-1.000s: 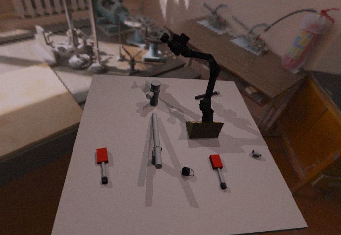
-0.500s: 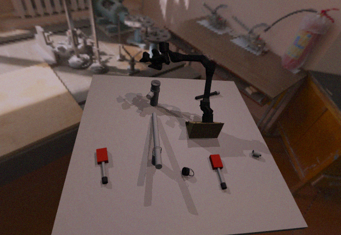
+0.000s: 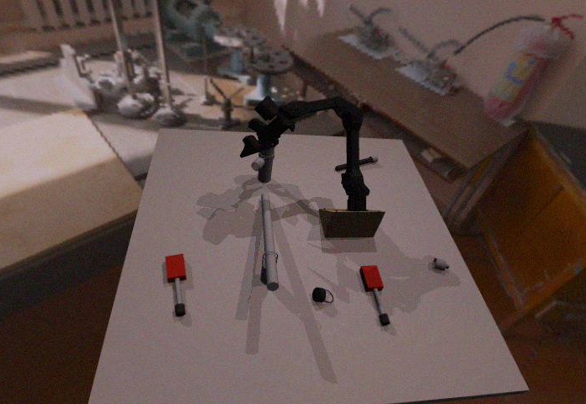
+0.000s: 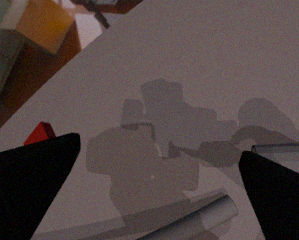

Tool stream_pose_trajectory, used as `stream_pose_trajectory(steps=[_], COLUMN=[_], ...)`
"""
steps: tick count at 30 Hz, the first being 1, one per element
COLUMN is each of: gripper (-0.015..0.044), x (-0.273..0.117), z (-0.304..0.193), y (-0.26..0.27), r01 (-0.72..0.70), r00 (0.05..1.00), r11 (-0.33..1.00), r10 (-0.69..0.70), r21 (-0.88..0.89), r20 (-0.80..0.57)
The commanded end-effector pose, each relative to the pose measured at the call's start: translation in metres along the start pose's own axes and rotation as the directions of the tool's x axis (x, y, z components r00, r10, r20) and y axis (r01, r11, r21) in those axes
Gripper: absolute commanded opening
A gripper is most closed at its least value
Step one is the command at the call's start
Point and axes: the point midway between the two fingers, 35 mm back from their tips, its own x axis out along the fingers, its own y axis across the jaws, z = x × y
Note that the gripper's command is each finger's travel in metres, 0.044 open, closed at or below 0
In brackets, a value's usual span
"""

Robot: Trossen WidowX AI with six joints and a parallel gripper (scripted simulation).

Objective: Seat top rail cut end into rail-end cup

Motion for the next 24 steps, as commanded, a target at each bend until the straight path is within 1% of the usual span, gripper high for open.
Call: stream_pose_trajectory(steps=[1,4,6,14,17,20,24], gripper=[0.0440,0.0440,0.0440,0.0440,0.0440,0.0440,0.0440], x=[-0.019,-0.039,-0.049,-0.051,-0.048,-0.041,-0.030], z=[-0.062,-0.103,-0.121,-0.124,-0.118,-0.104,-0.080], y=[0.031,0.045,0.048,0.049,0.044,0.034,0.013], r01=[0.021,0.038,0.049,0.051,0.049,0.045,0.036], r00=[0.996,0.992,0.991,0.991,0.990,0.989,0.986], r11=[0.967,0.891,0.837,0.826,0.789,0.688,0.475], r10=[-0.043,-0.088,-0.110,-0.114,-0.119,-0.133,-0.163], r21=[-0.253,-0.453,-0.545,-0.561,-0.612,-0.724,-0.879], r20=[-0.080,-0.091,-0.080,-0.077,-0.074,-0.065,-0.048])
